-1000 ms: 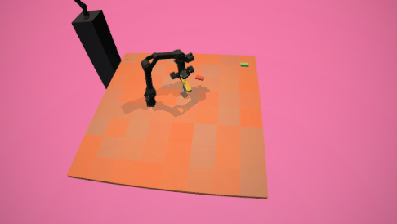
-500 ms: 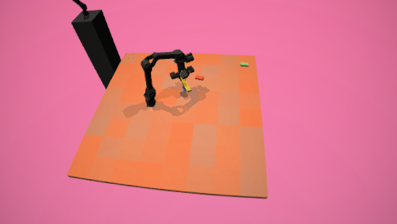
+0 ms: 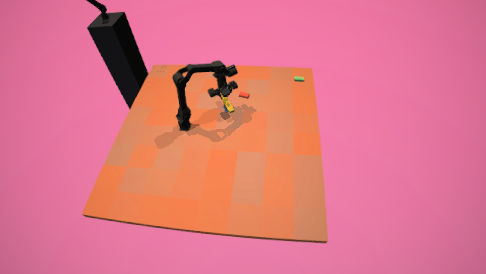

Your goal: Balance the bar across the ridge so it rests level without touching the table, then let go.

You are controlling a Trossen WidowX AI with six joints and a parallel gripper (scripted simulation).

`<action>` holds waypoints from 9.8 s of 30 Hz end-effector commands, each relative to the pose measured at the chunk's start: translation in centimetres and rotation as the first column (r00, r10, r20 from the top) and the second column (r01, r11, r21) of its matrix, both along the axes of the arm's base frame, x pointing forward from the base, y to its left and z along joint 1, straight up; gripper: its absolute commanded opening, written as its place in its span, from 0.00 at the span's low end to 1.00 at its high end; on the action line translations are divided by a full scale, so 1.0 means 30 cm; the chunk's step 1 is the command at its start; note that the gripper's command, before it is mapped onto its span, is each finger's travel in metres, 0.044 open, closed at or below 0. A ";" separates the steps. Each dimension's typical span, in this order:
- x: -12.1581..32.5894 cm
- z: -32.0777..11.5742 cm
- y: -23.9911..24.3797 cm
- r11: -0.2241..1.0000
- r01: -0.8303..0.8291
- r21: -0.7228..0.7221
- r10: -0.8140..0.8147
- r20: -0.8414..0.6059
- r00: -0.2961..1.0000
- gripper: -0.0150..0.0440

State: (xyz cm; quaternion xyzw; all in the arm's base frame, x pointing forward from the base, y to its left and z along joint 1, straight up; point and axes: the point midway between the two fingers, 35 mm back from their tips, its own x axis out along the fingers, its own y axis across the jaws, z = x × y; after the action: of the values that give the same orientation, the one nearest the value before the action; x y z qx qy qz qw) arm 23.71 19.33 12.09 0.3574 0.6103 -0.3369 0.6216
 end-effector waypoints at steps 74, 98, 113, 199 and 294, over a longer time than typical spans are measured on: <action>-0.003 -0.024 0.000 1.000 0.001 0.003 -0.001 -0.004 1.000 0.25; -0.003 -0.029 0.001 1.000 0.001 0.003 -0.001 -0.004 1.000 0.25; -0.004 -0.020 0.001 1.000 0.001 0.003 -0.001 -0.004 1.000 0.25; -0.003 -0.013 0.003 1.000 0.001 0.003 -0.001 -0.004 1.000 0.25; -0.002 -0.015 0.001 1.000 -0.002 -0.001 0.002 -0.001 1.000 0.54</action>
State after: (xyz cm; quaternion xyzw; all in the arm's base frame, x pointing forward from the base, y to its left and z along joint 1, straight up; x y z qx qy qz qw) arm 23.66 19.36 11.66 0.3566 0.6107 -0.3367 0.6217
